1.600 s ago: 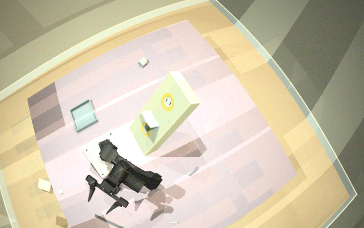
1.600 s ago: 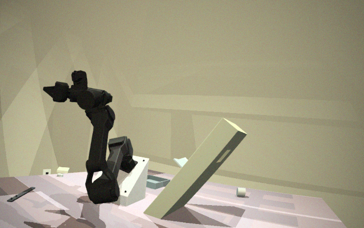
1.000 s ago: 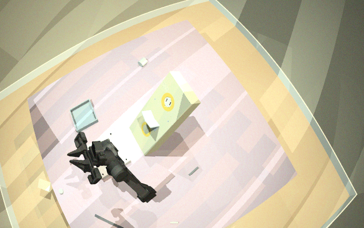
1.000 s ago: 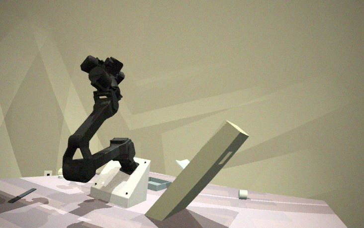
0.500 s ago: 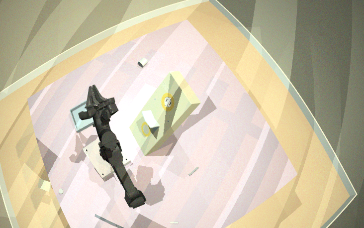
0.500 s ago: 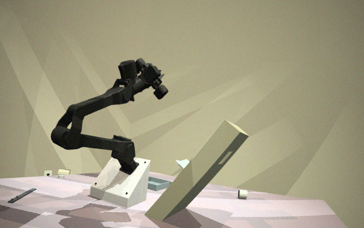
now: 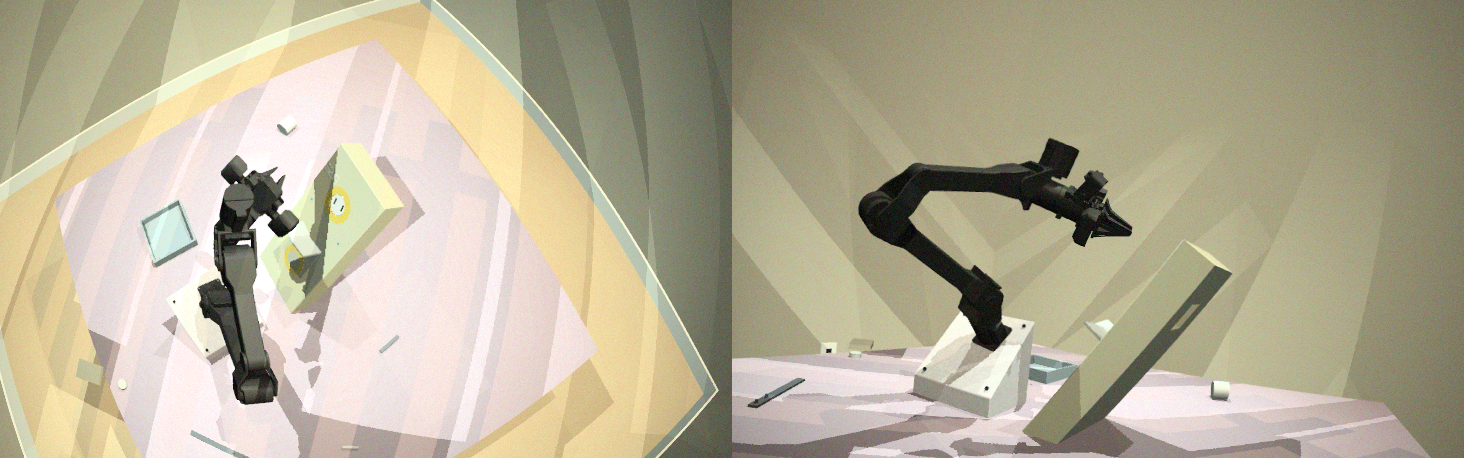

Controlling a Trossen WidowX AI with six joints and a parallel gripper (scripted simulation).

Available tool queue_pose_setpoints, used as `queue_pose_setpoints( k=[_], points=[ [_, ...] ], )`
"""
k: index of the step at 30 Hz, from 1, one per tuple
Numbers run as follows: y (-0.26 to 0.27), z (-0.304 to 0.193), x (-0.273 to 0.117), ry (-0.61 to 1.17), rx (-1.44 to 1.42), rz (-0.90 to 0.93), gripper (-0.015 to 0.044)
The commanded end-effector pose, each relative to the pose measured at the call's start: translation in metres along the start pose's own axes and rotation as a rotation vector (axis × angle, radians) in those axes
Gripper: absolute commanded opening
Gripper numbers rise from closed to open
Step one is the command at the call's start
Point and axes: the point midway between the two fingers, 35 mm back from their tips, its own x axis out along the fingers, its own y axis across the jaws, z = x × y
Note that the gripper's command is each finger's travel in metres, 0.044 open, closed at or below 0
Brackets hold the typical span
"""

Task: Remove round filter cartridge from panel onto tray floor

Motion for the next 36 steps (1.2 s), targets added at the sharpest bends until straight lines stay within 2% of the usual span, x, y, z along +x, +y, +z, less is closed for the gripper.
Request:
queue_pose_setpoints(
  k=[1, 4, 6, 19, 36],
  points=[
    [-0.053, -0.012, 0.021, 0.106, -0.26, -0.32, 0.0095],
    [-0.085, -0.017, 0.026, 0.199, -0.445, -0.508, 0.0095],
    [-0.092, -0.018, 0.027, 0.223, -0.489, -0.548, 0.0095],
    [-0.093, -0.019, 0.028, 0.224, -0.489, -0.548, 0.0095],
    [-0.105, -0.022, 0.052, 0.233, -0.482, -0.542, 0.0095]
  ],
)
